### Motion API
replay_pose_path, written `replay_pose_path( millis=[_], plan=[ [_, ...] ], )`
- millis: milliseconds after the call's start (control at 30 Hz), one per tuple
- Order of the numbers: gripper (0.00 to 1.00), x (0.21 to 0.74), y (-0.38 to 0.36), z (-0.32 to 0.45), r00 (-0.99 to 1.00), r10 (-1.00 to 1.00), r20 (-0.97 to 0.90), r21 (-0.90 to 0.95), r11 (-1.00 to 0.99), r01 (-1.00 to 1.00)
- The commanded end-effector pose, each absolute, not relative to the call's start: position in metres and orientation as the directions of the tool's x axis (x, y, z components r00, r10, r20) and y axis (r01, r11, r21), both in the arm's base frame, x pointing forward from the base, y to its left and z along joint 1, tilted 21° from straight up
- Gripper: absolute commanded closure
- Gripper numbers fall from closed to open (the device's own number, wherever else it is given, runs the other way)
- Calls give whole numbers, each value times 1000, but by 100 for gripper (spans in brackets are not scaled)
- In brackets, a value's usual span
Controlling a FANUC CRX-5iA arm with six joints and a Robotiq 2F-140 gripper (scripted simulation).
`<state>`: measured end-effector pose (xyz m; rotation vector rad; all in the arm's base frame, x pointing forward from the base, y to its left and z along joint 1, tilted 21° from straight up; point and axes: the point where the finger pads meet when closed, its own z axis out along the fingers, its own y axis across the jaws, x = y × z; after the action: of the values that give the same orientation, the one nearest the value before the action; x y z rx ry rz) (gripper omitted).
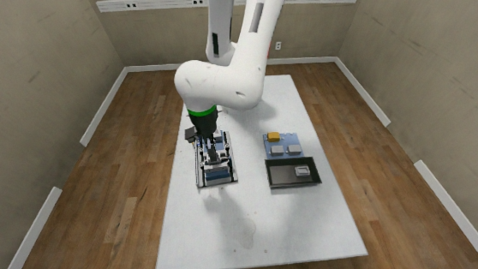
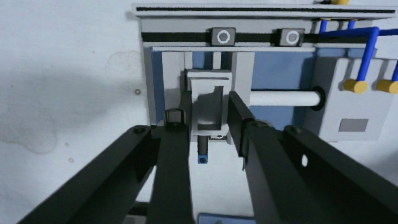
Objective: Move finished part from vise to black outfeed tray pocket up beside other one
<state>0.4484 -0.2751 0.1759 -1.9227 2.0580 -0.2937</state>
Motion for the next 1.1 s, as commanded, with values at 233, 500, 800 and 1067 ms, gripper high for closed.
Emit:
replay_pose_path(
  millis=[233, 500, 800, 1067],
  plan=[
    [90, 442, -277, 194, -52, -995, -83, -356, 79, -931],
    [90, 438, -277, 203, -52, -995, -83, -356, 79, -931],
    [90, 436, -278, 209, -52, -995, -83, -356, 79, -931],
    [90, 436, -277, 209, -53, -995, -83, -356, 79, -931]
  ],
)
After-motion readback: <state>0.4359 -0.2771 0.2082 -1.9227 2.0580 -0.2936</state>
